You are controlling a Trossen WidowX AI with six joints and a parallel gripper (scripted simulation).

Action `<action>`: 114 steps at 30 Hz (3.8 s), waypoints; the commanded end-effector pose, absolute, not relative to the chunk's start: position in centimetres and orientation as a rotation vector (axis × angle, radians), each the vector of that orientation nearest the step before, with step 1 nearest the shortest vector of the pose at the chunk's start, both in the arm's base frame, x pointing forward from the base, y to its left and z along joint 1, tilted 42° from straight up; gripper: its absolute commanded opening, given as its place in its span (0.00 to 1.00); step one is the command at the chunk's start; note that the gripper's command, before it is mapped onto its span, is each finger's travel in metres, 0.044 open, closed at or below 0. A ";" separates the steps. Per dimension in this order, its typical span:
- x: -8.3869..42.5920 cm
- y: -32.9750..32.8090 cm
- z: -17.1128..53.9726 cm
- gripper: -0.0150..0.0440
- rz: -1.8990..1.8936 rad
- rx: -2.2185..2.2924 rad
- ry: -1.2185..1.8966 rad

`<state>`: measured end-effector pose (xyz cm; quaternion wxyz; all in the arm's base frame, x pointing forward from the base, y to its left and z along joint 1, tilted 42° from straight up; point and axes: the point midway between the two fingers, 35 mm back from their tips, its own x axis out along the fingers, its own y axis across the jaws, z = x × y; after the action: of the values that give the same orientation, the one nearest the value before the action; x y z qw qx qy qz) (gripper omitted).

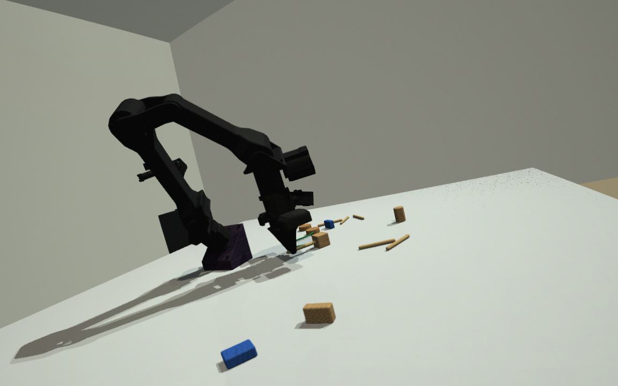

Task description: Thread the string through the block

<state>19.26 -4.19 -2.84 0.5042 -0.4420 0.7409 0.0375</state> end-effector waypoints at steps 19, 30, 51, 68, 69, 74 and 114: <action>18.0 -5.5 -1.6 0.25 0.161 -1.117 1.806; 17.6 -6.2 -0.9 0.25 0.202 -1.143 1.812; 17.4 -8.2 1.0 0.25 0.291 -1.192 1.830; 17.5 -10.3 2.9 0.25 0.420 -1.250 1.852; 17.6 -10.4 3.0 0.25 0.430 -1.256 1.853; 17.9 -11.1 3.5 0.25 0.479 -1.280 1.859; 18.2 -14.4 4.7 0.25 0.590 -1.387 1.836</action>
<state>18.40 -14.19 4.78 0.3762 -0.5419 0.7147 0.2325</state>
